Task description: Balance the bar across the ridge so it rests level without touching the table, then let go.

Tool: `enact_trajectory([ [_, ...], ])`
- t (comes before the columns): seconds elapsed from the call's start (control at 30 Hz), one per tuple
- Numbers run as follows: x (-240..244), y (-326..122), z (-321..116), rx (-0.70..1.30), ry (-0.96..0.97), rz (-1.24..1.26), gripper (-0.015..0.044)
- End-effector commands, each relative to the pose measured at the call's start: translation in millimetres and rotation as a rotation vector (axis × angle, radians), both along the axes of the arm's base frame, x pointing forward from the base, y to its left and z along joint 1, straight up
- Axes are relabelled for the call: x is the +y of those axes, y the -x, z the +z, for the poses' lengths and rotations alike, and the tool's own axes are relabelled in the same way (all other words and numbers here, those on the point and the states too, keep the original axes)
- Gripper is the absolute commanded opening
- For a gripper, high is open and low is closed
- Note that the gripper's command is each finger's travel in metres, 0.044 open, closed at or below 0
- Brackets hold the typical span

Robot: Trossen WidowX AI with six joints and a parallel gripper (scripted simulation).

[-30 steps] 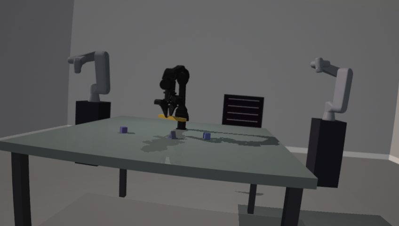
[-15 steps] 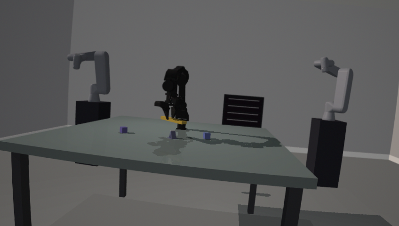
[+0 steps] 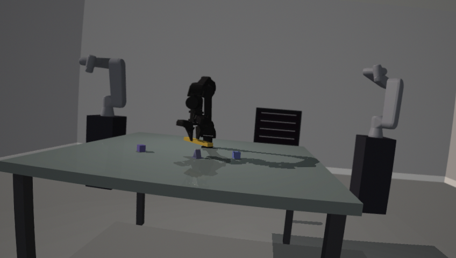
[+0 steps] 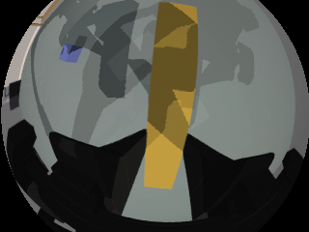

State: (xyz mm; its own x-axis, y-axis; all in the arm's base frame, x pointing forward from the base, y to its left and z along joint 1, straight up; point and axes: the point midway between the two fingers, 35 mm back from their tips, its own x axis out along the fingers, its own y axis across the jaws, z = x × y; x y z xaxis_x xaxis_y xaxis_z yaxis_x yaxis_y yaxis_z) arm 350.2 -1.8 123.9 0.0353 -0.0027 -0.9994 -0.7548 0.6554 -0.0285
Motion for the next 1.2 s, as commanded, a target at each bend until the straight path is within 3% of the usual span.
enact_trajectory([
  [0.0,0.6,0.7,-7.9,0.004,-0.003,-0.003,0.0],
  [1.17,1.2,2.4,-22.6,0.004,-0.003,-0.004,0.0],
])
